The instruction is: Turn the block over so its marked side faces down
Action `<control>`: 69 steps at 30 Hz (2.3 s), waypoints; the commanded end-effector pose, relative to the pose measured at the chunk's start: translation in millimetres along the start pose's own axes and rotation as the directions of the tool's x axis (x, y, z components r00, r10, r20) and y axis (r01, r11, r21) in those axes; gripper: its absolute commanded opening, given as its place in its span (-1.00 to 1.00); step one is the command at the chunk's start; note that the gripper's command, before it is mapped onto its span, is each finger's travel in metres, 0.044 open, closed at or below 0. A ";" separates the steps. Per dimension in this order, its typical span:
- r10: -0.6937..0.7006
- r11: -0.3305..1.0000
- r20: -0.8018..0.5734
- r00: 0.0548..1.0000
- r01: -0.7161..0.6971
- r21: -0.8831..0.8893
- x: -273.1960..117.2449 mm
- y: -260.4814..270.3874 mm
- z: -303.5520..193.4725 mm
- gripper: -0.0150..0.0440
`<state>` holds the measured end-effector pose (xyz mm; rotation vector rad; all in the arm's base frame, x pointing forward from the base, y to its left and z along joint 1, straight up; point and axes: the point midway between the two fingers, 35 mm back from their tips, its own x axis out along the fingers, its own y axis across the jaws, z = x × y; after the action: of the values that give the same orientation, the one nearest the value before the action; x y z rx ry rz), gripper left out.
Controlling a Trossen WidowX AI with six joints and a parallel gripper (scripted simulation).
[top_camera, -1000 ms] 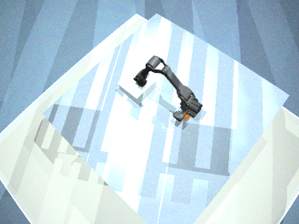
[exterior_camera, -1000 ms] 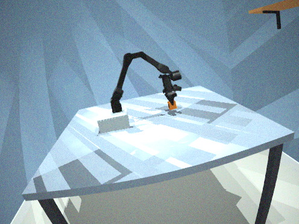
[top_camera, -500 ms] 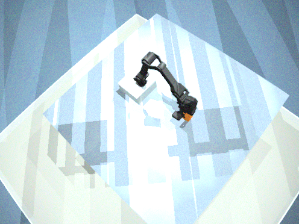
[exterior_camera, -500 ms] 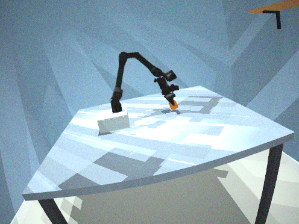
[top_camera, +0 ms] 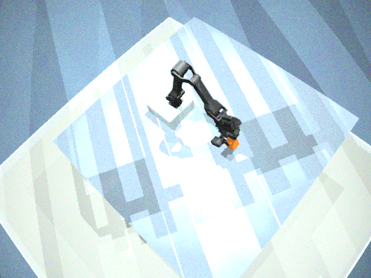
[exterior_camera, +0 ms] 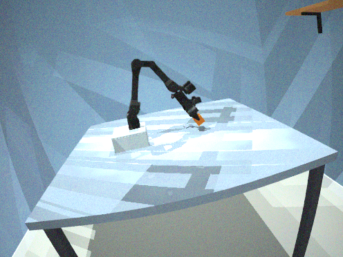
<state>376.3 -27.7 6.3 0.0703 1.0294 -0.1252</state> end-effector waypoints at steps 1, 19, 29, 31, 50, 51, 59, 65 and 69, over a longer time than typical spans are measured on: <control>-0.002 1.000 0.026 1.000 0.002 -0.002 0.5 -0.2 1.4 -0.49; 0.005 1.000 0.282 0.959 -0.001 -0.015 30.4 2.3 -4.5 -0.49; 0.001 1.000 0.415 0.910 0.002 -0.008 32.3 0.9 -11.2 -0.49; 0.000 1.000 0.440 0.898 0.003 -0.006 31.2 0.5 -12.7 -0.49; -0.003 1.000 0.531 0.848 0.003 -0.001 22.6 -0.6 -15.9 -0.49; -0.003 1.000 0.531 0.848 0.003 -0.001 22.6 -0.6 -15.9 -0.49; -0.003 1.000 0.531 0.848 0.003 -0.001 22.6 -0.6 -15.9 -0.14; -0.003 1.000 0.531 0.848 0.003 -0.001 22.6 -0.6 -15.9 0.40; -0.003 1.000 0.531 0.848 0.003 -0.001 22.6 -0.6 -15.9 0.75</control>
<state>374.5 -27.6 -21.0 0.0343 0.4706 -0.1345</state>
